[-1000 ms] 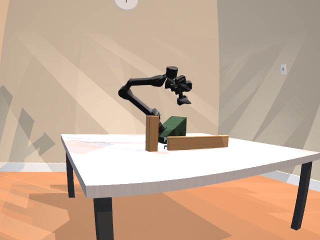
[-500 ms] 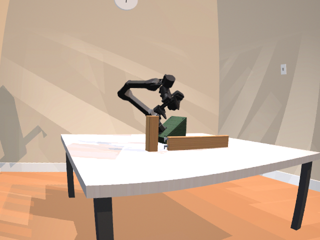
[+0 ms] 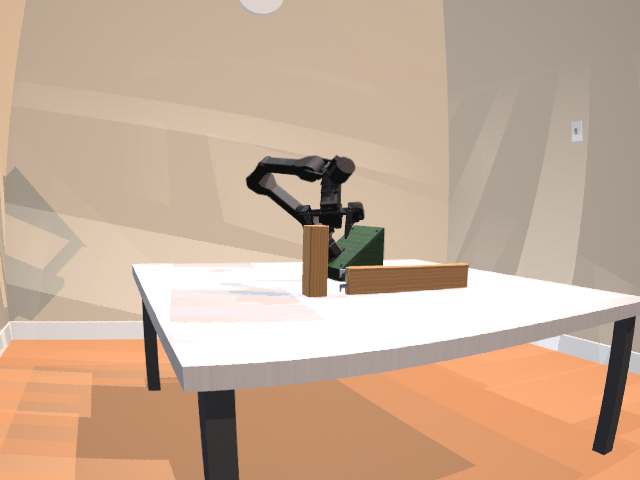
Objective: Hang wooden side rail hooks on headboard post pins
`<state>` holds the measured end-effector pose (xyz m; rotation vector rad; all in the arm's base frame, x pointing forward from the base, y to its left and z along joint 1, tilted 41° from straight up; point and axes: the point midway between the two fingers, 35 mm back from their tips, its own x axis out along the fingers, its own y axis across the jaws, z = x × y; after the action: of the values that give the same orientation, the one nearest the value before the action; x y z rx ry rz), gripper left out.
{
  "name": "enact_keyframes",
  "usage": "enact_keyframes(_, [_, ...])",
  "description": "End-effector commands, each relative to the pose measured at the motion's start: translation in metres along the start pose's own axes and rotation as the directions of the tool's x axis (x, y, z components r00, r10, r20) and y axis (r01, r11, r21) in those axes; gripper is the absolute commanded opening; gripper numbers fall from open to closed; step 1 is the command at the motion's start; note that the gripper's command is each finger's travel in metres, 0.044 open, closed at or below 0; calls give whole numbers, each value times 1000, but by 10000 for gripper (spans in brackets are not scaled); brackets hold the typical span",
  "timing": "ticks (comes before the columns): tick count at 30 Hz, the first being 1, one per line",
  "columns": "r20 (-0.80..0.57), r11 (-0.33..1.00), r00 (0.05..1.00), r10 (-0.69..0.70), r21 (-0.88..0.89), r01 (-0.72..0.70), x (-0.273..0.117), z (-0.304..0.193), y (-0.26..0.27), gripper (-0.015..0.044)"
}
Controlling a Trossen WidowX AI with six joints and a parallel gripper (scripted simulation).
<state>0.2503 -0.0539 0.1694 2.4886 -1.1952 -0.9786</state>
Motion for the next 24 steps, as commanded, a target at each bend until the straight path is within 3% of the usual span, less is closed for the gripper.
enact_keyframes(1, [4, 1000, 1000, 14, -25, -13, 1, 2, 3, 440])
enact_keyframes(19, [4, 1000, 1000, 15, -14, -15, 2, 2, 3, 440])
enact_keyframes(24, [0, 965, 998, 57, 256, -55, 4, 4, 1, 440])
